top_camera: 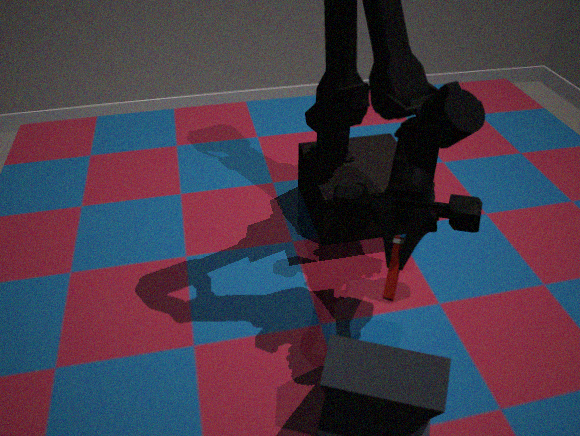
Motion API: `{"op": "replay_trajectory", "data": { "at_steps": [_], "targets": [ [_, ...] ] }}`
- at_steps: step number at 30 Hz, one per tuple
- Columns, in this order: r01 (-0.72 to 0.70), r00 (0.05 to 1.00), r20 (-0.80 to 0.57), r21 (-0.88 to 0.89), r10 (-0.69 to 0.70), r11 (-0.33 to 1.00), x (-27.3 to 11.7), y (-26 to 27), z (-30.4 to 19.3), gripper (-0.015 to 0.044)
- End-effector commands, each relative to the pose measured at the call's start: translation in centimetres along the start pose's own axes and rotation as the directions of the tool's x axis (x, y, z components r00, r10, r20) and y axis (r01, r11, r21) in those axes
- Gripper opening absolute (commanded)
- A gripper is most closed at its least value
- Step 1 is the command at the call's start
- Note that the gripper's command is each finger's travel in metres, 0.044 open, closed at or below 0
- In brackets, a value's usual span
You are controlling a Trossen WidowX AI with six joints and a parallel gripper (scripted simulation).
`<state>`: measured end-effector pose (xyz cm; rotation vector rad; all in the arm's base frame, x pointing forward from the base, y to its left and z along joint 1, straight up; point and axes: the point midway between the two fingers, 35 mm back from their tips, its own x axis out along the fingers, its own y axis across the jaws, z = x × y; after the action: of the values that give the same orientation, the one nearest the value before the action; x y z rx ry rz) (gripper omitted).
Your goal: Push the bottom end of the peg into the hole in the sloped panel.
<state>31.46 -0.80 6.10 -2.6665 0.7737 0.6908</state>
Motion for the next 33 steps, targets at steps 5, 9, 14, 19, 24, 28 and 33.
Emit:
{"op": "replay_trajectory", "data": {
  "at_steps": [5,9,14,19,24,28,33],
  "targets": [
    [0.008,1.000,-0.010,-0.028,-0.008,1.000,0.7,-0.2,0.0,0.0000],
    [0.012,1.000,-0.016,-0.041,-0.012,0.999,1.0,-0.3,-0.1,0.0000],
    [0.016,1.000,-0.024,-0.056,-0.017,0.998,1.4,-0.4,-0.1,0.0000],
    [0.019,0.999,-0.031,-0.071,-0.022,0.997,1.8,-0.5,-0.2,0.0000],
    [0.023,0.999,-0.039,-0.086,-0.026,0.996,2.1,-0.6,-0.2,0.0000],
    [0.025,0.999,-0.045,-0.098,-0.030,0.995,2.4,-0.7,-0.2,0.0000],
    [0.028,0.998,-0.053,-0.113,-0.034,0.993,2.8,-0.7,-0.2,0.0000]
  ]
}}
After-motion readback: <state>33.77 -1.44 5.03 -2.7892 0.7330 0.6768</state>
